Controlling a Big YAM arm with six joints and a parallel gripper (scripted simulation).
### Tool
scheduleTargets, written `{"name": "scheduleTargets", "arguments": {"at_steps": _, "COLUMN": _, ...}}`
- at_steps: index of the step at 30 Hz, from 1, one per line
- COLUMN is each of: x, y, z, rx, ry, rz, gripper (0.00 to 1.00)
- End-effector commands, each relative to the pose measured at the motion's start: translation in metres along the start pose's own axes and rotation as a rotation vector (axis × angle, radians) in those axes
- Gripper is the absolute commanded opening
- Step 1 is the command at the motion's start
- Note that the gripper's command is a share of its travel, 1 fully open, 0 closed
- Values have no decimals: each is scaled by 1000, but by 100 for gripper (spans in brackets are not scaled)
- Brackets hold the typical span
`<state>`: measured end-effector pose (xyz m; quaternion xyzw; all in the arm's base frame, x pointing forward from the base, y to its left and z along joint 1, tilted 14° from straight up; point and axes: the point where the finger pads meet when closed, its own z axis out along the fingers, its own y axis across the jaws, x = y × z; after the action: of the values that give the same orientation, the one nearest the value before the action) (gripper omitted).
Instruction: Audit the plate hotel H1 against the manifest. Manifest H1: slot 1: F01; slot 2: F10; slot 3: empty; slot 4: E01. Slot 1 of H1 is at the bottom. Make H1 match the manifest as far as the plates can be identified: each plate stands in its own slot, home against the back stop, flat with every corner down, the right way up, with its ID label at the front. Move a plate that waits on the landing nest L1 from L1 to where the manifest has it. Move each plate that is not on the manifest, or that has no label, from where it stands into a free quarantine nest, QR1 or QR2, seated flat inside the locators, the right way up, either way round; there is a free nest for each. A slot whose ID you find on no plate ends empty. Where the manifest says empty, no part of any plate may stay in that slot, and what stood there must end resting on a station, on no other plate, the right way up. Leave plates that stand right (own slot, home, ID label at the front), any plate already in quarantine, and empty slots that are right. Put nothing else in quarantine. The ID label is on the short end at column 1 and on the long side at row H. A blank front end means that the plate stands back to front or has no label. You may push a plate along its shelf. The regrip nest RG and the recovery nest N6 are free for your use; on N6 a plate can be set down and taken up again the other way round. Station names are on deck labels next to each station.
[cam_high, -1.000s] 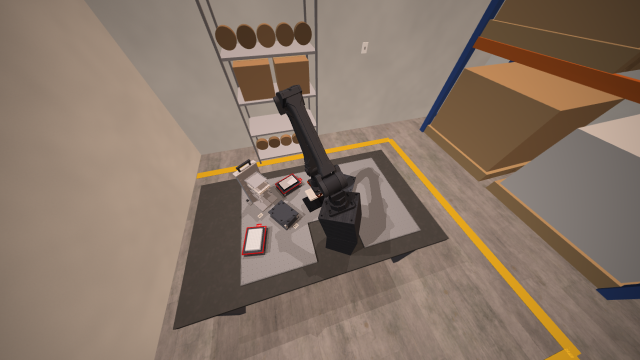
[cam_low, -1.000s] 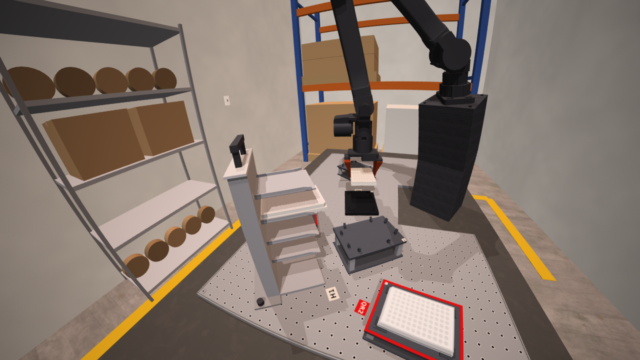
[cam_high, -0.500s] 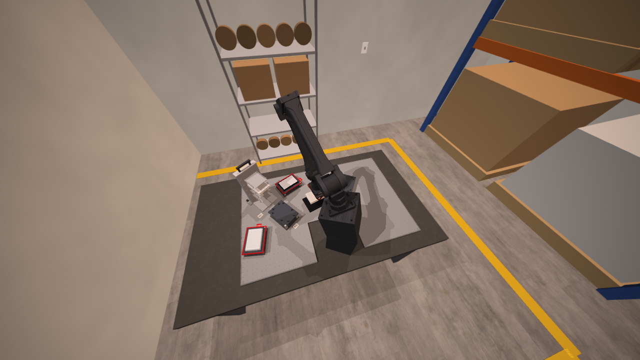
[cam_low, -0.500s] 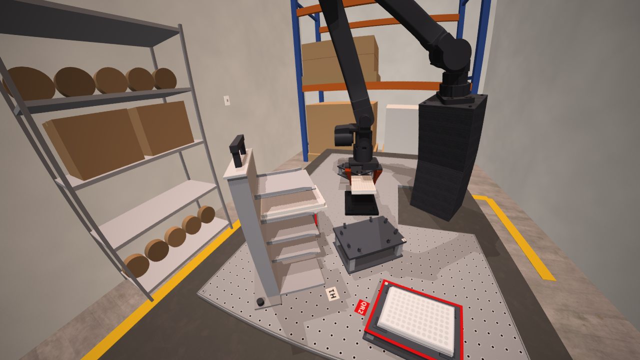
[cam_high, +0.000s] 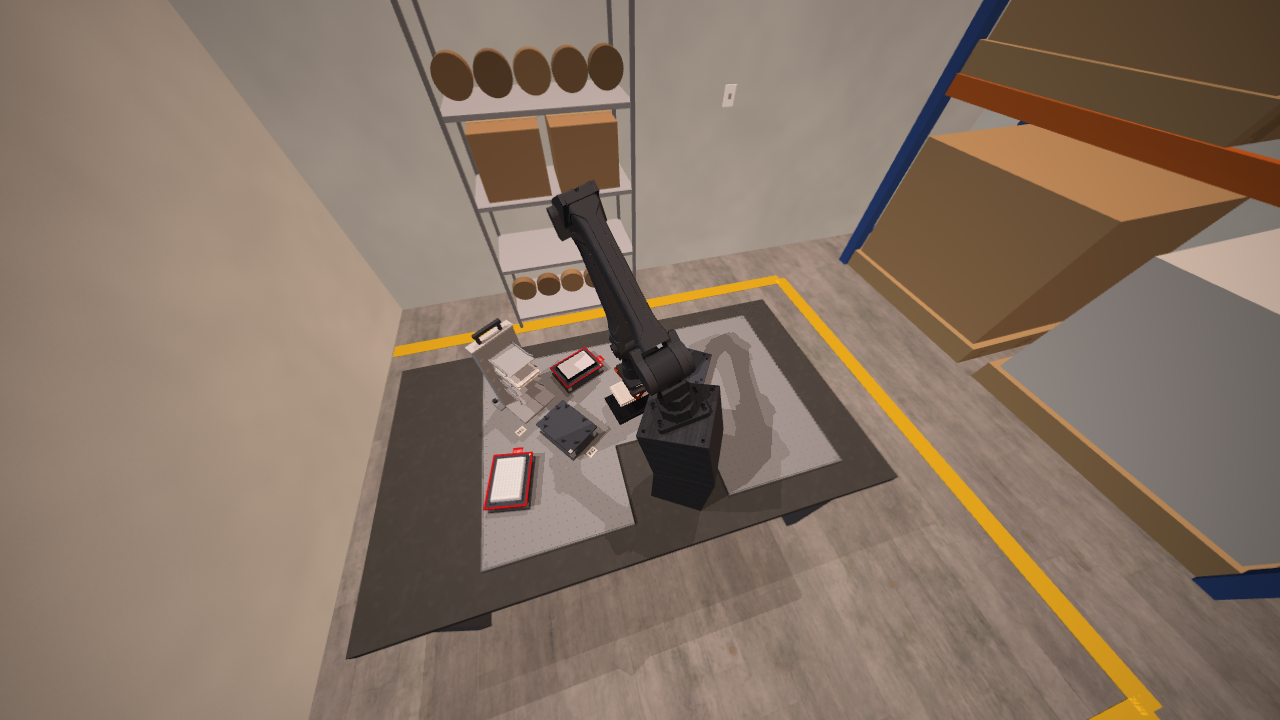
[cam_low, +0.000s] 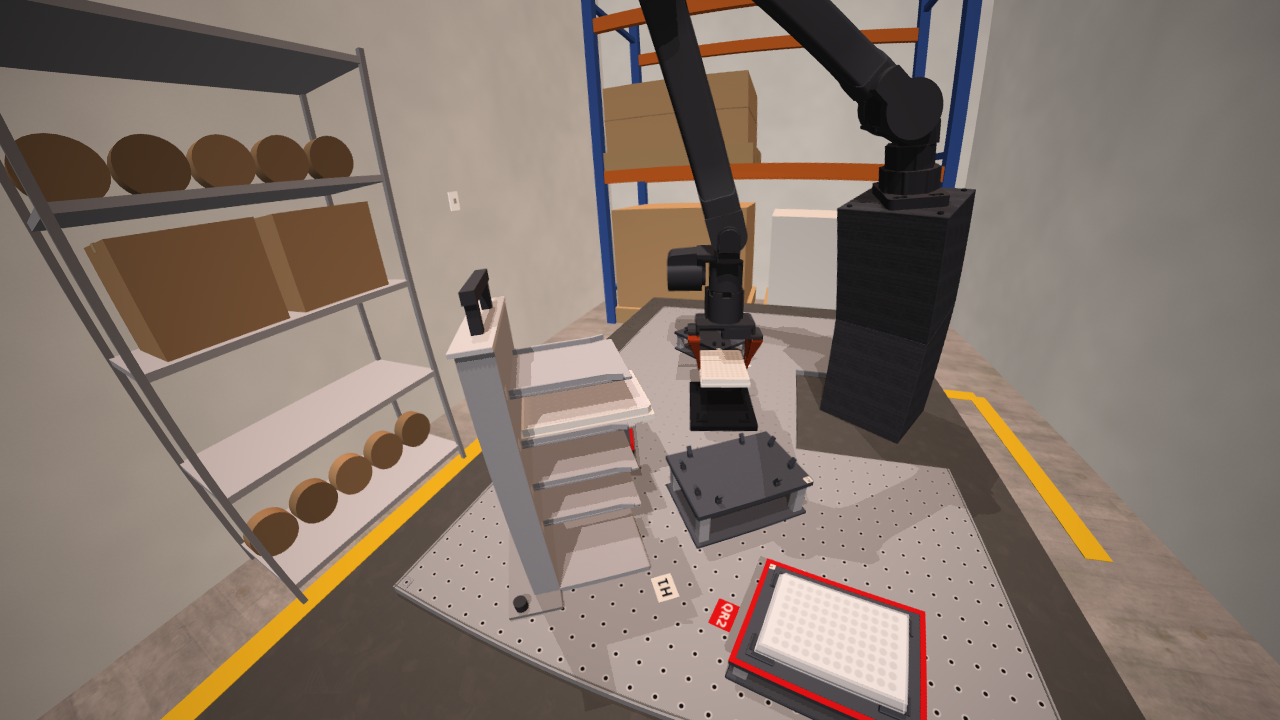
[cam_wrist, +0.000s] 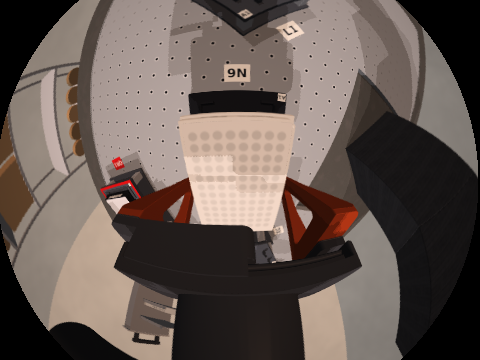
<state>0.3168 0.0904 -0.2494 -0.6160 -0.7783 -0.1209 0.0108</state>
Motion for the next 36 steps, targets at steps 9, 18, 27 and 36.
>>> {"name": "scheduleTargets", "arguments": {"at_steps": 9, "x": -1, "y": -1, "z": -3, "rx": 0, "ry": -3, "rz": 3, "gripper": 86}}
{"name": "scheduleTargets", "arguments": {"at_steps": 18, "x": -1, "y": -1, "z": 4, "rx": 4, "ry": -3, "rz": 9, "gripper": 86}}
{"name": "scheduleTargets", "arguments": {"at_steps": 27, "x": 2, "y": -3, "z": 10, "rx": 4, "ry": -2, "rz": 2, "gripper": 86}}
{"name": "scheduleTargets", "arguments": {"at_steps": 36, "x": 3, "y": -1, "z": 10, "rx": -1, "ry": -2, "rz": 1, "gripper": 86}}
